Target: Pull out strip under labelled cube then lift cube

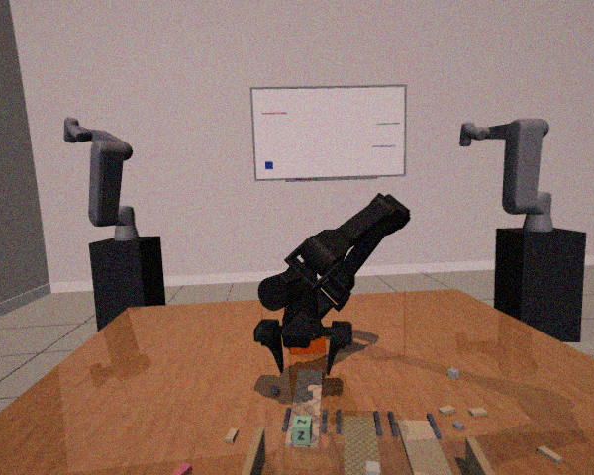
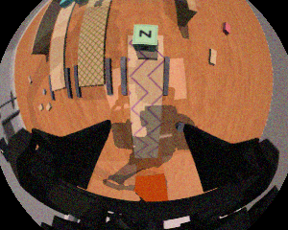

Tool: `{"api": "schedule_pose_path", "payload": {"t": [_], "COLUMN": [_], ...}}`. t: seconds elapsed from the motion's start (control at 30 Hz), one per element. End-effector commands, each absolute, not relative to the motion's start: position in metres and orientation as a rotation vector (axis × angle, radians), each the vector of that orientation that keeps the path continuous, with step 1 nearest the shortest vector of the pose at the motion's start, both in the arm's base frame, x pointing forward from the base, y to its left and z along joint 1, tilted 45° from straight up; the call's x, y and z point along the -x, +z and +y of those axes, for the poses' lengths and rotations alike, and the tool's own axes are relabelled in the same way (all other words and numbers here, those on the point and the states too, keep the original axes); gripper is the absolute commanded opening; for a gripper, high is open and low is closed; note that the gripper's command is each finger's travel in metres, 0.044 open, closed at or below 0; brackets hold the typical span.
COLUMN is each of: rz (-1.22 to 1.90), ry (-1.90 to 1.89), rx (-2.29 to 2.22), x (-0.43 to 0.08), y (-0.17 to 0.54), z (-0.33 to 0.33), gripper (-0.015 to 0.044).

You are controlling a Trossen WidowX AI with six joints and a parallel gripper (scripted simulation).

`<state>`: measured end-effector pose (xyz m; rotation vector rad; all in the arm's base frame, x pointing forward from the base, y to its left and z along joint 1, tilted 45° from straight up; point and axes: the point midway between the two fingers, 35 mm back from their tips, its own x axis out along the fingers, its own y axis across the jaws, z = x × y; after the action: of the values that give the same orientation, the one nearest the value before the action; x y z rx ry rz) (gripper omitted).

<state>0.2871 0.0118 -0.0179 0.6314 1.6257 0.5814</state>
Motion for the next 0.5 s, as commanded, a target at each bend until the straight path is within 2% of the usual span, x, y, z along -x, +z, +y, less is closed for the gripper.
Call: {"api": "schedule_pose_path", "payload": {"t": [0.0,0.47], "rz": [1.633,1.630], "ry": [0.583,0.584], "rx": [-0.641,-0.640], "x": [-0.302,-0.358], "y": [-0.019,-0.018], "z": [0.013,0.013], "gripper": [0.0440,0.0440]}}
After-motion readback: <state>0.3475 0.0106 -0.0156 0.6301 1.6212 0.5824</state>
